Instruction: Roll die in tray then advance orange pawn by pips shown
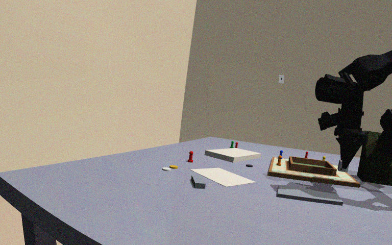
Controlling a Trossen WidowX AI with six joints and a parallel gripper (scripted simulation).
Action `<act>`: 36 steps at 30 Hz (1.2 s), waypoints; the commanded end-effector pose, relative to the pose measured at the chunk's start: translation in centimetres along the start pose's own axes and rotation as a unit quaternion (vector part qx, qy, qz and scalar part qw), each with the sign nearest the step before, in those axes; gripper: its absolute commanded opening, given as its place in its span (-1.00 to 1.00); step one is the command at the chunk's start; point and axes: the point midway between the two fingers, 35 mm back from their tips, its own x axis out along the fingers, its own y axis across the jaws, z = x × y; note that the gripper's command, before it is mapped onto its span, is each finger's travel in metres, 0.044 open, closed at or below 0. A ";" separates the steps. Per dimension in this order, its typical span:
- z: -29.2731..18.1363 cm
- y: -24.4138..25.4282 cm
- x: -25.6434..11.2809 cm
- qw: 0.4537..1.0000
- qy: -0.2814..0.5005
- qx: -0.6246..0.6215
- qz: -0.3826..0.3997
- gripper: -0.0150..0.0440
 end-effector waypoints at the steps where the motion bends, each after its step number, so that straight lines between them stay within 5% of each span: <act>1: 0.0 0.2 -2.0 1.000 0.000 -0.003 0.003 -0.49; 12: -0.7 0.6 -6.7 1.000 -0.002 0.000 0.013 -0.49; 36: 6.2 -8.7 -4.6 0.946 -0.008 0.323 0.005 -0.49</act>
